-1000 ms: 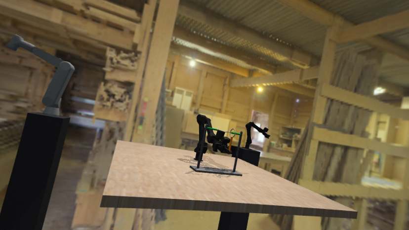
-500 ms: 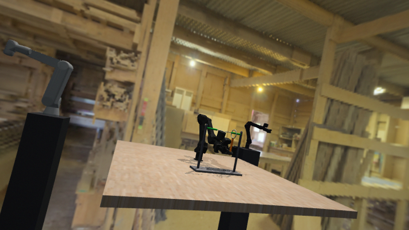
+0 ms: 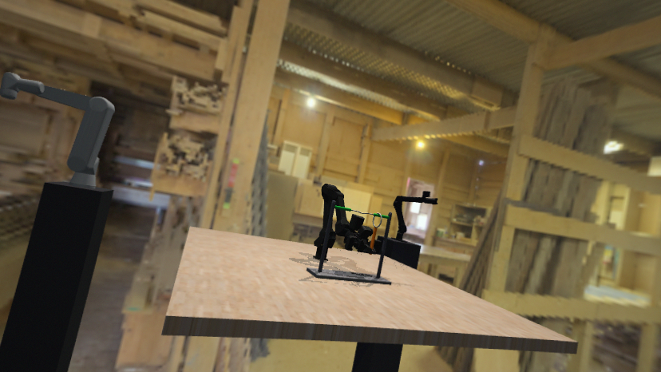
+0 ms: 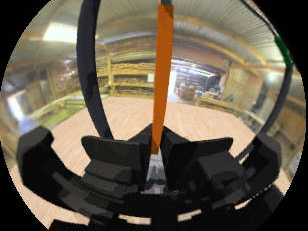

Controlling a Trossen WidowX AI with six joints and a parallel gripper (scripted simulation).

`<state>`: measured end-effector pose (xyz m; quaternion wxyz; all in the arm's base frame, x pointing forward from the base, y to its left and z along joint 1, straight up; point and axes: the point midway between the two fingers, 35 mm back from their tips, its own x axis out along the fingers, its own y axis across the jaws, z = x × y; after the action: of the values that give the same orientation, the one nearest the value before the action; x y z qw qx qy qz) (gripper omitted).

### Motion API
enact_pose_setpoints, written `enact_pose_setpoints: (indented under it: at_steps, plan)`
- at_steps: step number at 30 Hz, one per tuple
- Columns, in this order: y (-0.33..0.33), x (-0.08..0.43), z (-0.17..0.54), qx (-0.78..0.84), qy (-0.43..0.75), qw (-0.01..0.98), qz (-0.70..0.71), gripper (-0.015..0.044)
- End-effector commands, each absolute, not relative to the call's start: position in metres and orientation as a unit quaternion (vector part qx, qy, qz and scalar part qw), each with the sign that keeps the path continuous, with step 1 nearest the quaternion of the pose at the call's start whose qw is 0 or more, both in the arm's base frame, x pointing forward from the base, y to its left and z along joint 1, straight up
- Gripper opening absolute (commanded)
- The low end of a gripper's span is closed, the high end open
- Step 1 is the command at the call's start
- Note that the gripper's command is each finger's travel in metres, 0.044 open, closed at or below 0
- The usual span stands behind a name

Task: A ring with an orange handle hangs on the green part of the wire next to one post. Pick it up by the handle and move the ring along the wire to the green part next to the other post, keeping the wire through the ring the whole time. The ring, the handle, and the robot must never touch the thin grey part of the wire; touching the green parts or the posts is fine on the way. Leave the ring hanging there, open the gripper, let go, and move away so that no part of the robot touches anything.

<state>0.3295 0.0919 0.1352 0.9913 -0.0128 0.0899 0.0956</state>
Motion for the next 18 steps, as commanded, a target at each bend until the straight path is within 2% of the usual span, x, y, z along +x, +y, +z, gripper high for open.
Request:
enact_pose_setpoints:
  at_steps: [1,7,18]
  plan:
    - [0.0913,0.3295,0.1351,-0.010,0.090,0.992,0.093,-0.0150]
    - [0.0913,0.3295,0.1351,-0.010,0.090,0.992,0.093,-0.0150]
    - [0.0919,0.3292,0.1352,-0.013,0.090,0.991,0.096,0.0139]
